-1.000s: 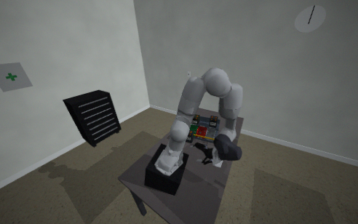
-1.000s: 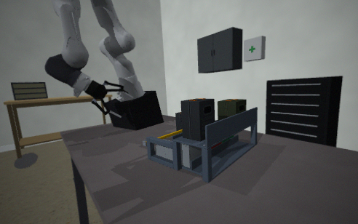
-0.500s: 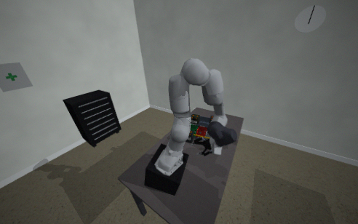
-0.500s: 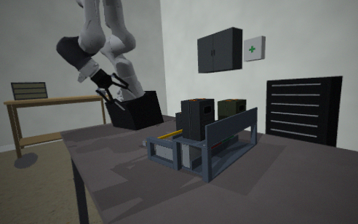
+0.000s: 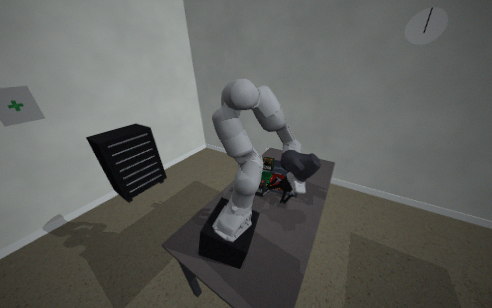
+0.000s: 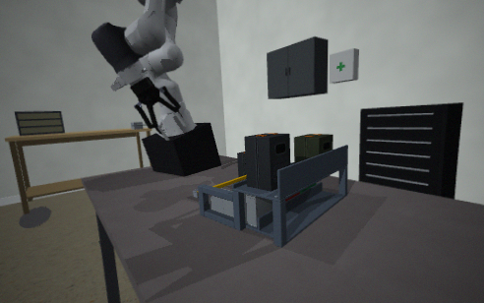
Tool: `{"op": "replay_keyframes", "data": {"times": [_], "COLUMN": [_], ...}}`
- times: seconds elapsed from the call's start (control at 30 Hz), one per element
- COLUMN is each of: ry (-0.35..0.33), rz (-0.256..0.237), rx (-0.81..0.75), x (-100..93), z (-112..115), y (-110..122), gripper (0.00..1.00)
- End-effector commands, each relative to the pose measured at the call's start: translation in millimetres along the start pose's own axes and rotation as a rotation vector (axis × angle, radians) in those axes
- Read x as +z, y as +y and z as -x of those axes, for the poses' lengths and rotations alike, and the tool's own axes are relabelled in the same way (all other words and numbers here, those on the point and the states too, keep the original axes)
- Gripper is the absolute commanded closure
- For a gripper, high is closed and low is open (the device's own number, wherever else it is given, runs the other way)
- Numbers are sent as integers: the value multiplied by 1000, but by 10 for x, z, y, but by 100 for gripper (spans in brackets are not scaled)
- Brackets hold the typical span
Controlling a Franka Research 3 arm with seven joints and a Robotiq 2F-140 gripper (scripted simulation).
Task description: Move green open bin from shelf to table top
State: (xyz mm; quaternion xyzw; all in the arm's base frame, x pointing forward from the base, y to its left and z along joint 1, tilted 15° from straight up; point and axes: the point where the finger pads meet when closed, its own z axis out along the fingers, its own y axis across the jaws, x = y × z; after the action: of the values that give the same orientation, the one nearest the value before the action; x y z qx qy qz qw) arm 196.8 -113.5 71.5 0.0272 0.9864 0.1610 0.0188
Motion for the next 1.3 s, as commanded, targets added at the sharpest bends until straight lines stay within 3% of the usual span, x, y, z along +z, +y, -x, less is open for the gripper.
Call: {"op": "replay_keyframes", "data": {"times": [0.0, 0.03, 0.17, 0.57, 0.6, 0.73, 1.13, 1.17, 1.27], "ry": [-83, -3, -17, -17, 26, -22, -22, -16, -32], "rz": [-68, -51, -259, -259, -306, -508, -508, -527, -560], "rx": [53, 3, -10, -10, -43, -33, -33, -85, -44], "x": [22, -55, -275, -275, -380, -595, -595, -679, -839], "z": [-15, 54, 267, 267, 362, 571, 571, 652, 807], "y": [87, 71, 328, 328, 308, 572, 572, 621, 822], "gripper": [43, 43, 43, 43, 43, 43, 43, 43, 43]}}
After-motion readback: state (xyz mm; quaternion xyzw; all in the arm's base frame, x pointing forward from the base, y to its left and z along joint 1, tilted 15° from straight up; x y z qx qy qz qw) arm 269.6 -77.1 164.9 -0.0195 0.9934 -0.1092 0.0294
